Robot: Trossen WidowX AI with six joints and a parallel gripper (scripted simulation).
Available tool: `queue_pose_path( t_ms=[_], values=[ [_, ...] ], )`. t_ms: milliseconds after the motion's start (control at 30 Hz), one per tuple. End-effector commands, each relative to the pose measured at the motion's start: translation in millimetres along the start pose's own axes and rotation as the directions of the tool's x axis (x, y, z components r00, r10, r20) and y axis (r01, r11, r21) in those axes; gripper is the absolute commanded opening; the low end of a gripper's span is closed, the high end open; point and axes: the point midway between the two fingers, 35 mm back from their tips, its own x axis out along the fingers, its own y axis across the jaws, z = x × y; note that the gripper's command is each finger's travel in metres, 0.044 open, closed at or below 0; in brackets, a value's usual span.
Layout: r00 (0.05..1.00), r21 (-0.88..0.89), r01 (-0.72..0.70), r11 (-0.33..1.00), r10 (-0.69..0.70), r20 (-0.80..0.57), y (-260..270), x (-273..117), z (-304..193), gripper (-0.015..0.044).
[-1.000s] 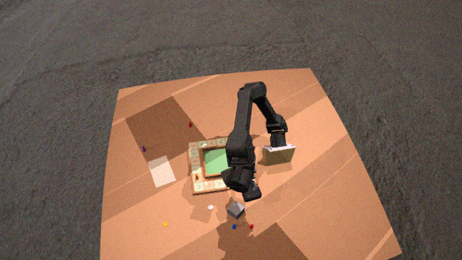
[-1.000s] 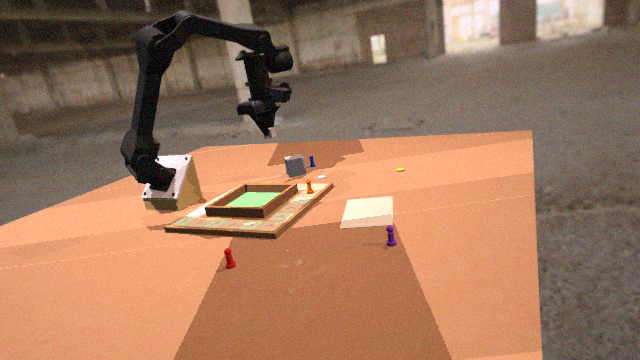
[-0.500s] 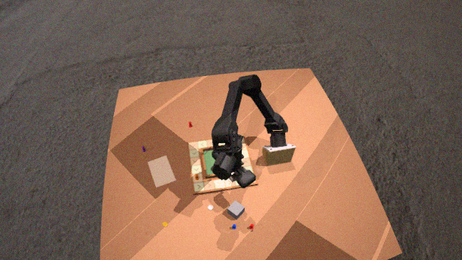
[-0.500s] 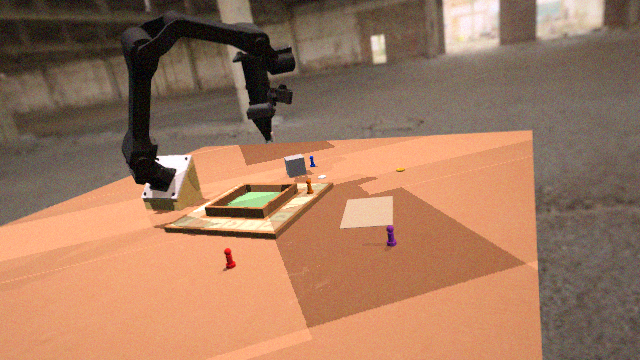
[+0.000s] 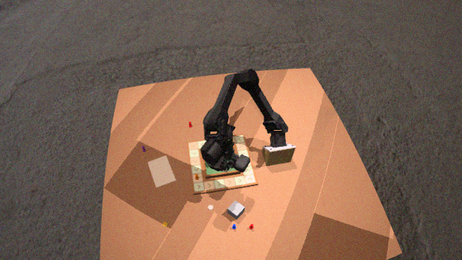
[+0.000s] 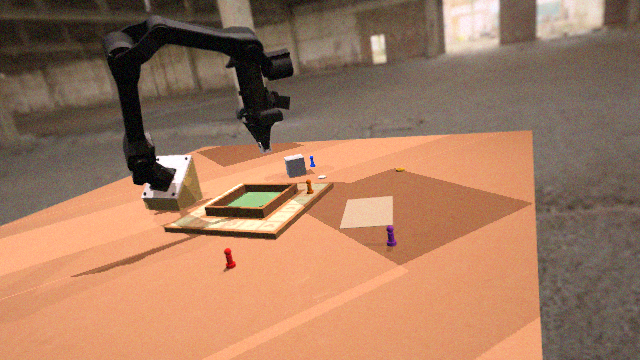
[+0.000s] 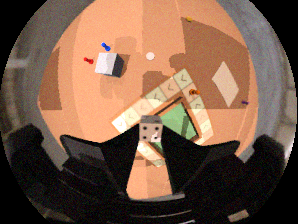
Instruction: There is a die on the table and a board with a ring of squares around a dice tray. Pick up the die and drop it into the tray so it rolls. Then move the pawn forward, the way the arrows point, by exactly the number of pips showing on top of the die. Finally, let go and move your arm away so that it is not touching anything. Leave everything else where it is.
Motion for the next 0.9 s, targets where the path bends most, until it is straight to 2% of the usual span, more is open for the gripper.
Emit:
queue_pose_path(
  t_ms=[0, 333, 700, 867],
  values=[
    [1.000, -0.094, 0.007, 0.996, -0.007, -0.002, -12, 3, -9, 0.0000],
    [1.000, -0.345, 0.009, 0.939, -0.013, -0.010, -40, 12, -36, 0.0000],
    [0.999, -0.593, 0.002, 0.805, -0.022, -0.026, -66, 24, -68, 0.0000],
    [0.999, -0.623, 0.000, 0.782, -0.023, -0.029, -69, 26, -72, 0.0000]
  ],
)
